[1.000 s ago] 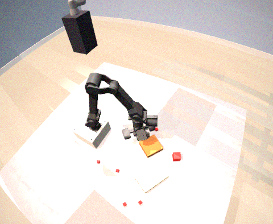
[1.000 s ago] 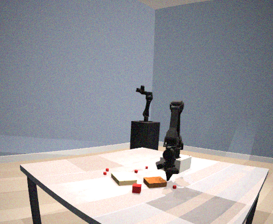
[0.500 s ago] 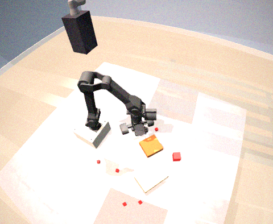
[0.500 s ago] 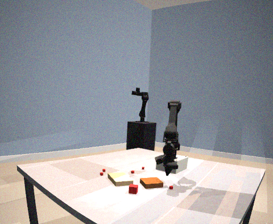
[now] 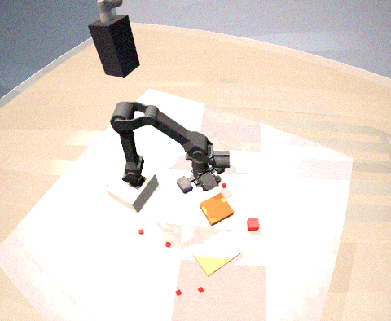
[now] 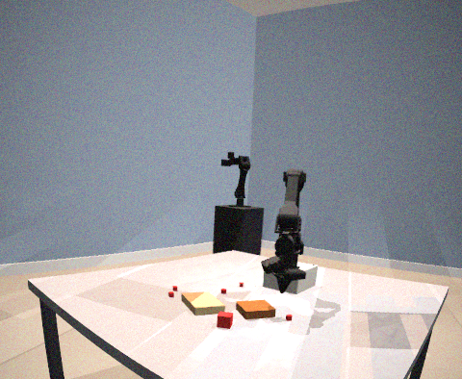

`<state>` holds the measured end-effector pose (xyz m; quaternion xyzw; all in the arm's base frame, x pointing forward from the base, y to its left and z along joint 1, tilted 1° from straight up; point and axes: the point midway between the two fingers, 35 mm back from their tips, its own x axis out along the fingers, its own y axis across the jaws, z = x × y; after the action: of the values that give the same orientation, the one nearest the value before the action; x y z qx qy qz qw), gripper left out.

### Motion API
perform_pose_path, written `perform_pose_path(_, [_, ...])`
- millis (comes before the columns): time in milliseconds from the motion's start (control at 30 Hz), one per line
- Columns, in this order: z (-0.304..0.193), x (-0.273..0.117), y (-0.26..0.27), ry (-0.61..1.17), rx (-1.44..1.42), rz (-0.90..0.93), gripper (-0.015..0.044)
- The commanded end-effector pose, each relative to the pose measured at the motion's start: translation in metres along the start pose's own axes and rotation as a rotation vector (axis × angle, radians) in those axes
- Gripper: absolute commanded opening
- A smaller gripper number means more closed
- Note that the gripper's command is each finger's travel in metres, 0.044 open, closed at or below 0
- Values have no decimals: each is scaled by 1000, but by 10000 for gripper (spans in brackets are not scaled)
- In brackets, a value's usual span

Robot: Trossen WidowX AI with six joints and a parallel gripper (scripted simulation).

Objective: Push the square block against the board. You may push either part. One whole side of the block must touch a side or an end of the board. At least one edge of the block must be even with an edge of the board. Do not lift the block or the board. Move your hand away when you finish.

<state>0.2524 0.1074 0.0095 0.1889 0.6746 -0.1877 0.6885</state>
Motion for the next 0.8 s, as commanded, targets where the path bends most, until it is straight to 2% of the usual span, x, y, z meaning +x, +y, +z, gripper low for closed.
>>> perform_pose_path(0, [7,-1,8,-2,-127,-3,0])
perform_pose_path(767, [43,-3,55,-5,-916,-2,0])
